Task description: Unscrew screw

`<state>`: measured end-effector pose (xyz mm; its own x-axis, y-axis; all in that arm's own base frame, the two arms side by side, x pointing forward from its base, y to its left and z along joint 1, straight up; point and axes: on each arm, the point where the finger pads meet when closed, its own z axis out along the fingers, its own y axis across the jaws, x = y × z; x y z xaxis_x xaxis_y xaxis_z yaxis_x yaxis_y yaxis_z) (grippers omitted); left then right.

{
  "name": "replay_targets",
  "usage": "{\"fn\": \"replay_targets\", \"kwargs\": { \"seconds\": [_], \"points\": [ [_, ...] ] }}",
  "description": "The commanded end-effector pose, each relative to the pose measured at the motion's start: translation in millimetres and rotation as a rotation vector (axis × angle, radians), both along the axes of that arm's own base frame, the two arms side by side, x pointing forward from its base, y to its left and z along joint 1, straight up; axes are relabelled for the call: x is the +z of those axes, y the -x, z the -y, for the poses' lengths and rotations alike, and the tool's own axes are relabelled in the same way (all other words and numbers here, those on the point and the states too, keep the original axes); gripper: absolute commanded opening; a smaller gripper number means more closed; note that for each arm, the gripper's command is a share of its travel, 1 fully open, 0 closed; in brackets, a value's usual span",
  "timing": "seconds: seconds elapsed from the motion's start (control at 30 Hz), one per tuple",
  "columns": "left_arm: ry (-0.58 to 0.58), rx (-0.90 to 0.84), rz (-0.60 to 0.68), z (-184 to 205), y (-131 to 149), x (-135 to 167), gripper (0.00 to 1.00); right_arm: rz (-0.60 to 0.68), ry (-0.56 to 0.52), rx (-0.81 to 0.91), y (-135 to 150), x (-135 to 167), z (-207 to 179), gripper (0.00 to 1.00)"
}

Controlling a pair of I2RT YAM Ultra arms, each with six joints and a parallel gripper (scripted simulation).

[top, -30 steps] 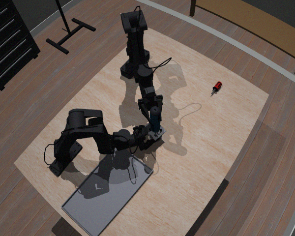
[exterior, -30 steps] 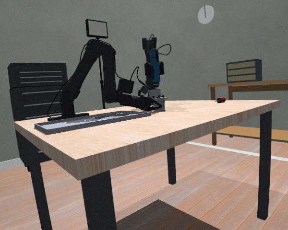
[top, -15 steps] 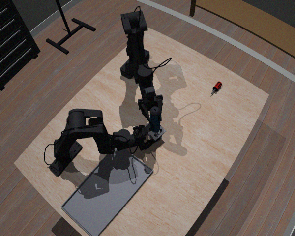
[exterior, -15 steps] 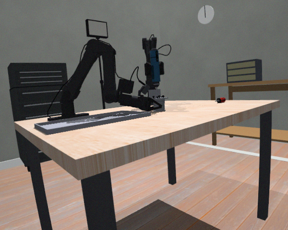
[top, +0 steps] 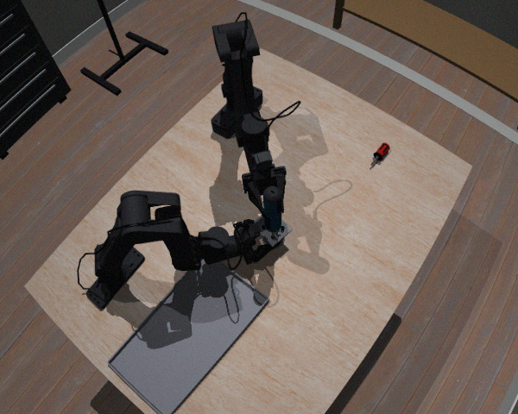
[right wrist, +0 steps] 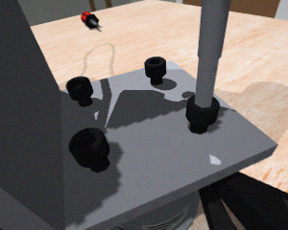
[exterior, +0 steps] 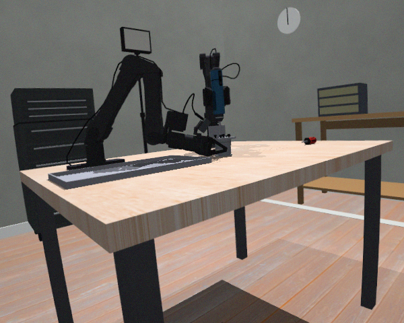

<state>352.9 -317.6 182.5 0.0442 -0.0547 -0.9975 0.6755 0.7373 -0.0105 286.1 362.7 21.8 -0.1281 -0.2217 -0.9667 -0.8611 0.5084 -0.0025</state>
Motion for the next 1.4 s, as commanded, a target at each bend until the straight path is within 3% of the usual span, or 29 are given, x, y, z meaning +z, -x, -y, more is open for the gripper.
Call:
{"fn": "replay_targets", "kwargs": {
  "seconds": [0.0, 0.7, 0.77, 1.37],
  "points": [
    [0.04, 0.005, 0.048, 0.6, -6.1, 19.5, 0.42, -0.001, -0.002, -0.003, -1.1, 1.8, -1.6, 0.59],
    [0.048, 0.005, 0.055, 1.3, -7.0, 17.7, 0.42, -0.001, -0.002, -0.003, -1.1, 1.8, -1.6, 0.59],
    [0.071, 0.005, 0.081, -0.7, -4.7, 34.5, 0.42, -0.001, -0.002, -0.003, -1.1, 1.8, -1.6, 0.59],
    [0.076, 0.005, 0.086, -1.2, -3.9, 45.5, 0.42, -0.001, -0.002, -0.003, -1.1, 1.8, -1.6, 0.59]
  ]
}}
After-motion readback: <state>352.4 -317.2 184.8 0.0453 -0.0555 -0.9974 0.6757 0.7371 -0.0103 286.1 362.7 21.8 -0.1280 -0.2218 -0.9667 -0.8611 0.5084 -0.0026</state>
